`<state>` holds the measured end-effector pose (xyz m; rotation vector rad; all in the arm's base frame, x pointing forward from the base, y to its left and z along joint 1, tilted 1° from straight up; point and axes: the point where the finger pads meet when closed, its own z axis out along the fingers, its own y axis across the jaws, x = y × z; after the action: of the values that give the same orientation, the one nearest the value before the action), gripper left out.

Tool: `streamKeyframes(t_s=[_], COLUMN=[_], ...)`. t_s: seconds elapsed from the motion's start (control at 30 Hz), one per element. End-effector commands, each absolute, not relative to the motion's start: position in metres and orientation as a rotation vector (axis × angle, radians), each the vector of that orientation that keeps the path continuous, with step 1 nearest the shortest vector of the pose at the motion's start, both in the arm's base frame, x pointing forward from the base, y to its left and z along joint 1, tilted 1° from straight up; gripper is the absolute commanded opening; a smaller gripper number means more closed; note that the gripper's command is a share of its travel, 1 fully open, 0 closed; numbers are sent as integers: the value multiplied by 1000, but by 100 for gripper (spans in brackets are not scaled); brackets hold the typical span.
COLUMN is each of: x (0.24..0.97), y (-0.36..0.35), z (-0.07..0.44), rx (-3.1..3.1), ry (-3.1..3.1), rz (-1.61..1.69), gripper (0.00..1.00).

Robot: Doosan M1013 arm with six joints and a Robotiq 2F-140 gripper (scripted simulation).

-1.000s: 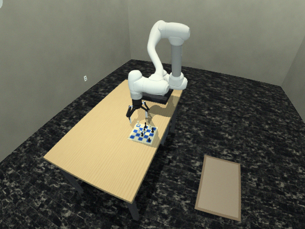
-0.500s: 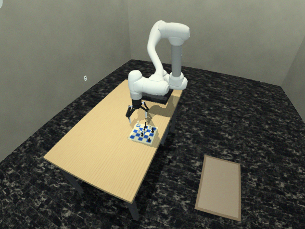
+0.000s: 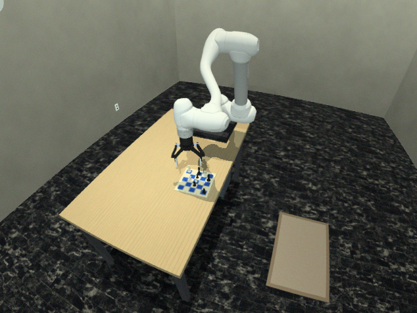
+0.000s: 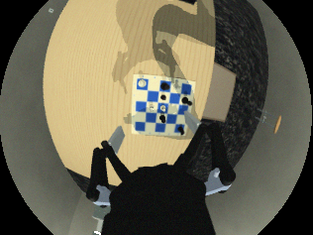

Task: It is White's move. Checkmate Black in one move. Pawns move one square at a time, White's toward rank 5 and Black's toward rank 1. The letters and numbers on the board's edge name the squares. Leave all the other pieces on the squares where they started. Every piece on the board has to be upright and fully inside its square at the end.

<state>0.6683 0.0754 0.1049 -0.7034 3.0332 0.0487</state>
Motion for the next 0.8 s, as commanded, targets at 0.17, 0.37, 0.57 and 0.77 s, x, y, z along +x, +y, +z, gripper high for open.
streamKeyframes(t_s=[0.17, 0.37, 0.57, 0.77], x=[669, 669, 669, 669], y=[76, 76, 76, 76], z=[90, 87, 87, 87], rx=[74, 518, 947, 978], ry=[3117, 3077, 2977, 2967], rz=[53, 62, 28, 22], gripper=[100, 100, 22, 22])
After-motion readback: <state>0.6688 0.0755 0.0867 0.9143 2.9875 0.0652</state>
